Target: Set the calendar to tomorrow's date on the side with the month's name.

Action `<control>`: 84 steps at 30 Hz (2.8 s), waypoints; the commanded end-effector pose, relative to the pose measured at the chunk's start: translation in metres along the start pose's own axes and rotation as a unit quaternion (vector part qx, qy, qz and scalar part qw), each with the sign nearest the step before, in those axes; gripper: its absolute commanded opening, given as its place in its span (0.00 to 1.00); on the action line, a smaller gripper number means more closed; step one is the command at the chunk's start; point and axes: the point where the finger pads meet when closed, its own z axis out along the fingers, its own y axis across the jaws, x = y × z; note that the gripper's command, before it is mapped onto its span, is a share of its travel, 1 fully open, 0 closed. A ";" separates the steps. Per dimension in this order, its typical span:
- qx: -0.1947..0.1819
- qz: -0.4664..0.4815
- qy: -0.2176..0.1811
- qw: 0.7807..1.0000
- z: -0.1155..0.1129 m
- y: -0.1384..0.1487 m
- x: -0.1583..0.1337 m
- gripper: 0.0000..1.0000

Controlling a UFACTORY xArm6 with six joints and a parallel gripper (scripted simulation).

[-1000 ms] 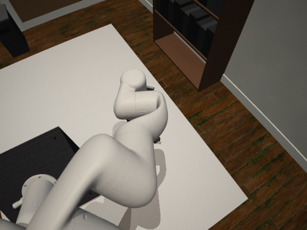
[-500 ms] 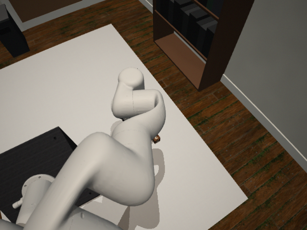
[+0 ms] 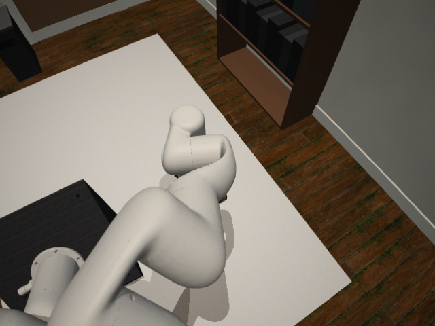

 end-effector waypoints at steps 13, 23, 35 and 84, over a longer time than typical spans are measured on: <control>-0.002 0.001 0.002 1.000 0.029 0.002 0.002 1.00; -0.002 0.001 0.002 1.000 0.029 0.002 0.002 1.00; -0.002 0.001 0.002 1.000 0.029 0.002 0.002 1.00; -0.002 0.001 0.002 1.000 0.029 0.002 0.002 1.00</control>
